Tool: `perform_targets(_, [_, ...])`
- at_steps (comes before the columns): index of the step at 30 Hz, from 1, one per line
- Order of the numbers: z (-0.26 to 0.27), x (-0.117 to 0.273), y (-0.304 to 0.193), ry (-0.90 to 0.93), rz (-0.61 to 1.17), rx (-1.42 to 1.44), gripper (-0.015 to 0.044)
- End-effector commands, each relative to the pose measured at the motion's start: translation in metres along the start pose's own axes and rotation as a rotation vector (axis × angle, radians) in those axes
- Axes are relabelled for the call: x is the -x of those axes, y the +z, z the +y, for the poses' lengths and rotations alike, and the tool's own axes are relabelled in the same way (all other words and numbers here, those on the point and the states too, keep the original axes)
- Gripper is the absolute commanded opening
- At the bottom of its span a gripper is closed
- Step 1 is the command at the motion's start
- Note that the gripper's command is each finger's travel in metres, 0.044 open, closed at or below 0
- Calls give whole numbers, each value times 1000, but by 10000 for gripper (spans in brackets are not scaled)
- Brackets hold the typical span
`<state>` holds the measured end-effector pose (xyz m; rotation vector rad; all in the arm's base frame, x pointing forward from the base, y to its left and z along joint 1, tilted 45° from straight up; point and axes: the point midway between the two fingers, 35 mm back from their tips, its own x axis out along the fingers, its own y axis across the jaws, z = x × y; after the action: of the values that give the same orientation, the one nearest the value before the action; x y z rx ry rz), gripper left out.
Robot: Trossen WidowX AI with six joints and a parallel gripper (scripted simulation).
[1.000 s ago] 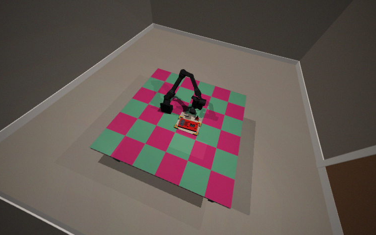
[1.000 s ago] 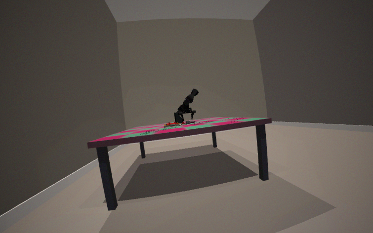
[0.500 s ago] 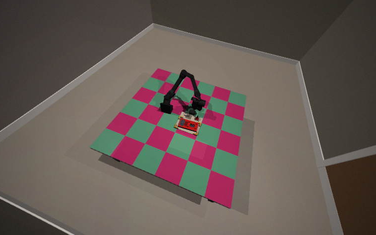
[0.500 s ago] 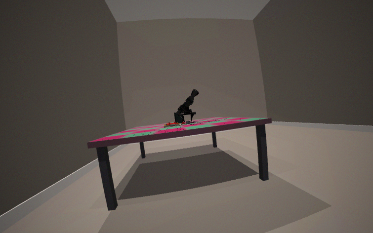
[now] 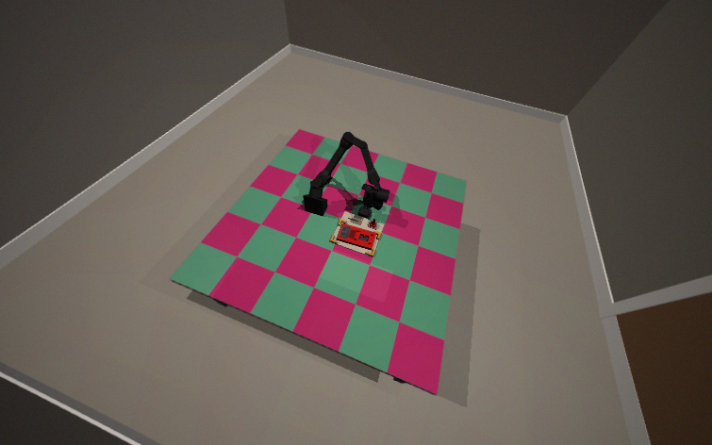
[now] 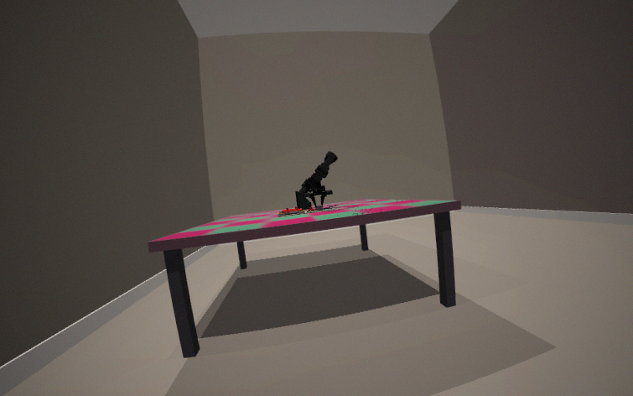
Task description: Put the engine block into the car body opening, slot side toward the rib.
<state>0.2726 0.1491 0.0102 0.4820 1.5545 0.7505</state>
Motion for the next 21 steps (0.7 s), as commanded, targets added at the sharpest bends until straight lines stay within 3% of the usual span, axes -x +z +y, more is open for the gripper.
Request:
perform_targets(1, [0,2,1,2,-1,-4,45])
perform_targets(3, [0,7,2,0,-1,-4,0])
perform_targets(21, [-3,61,8,-10,-2,-5,0])
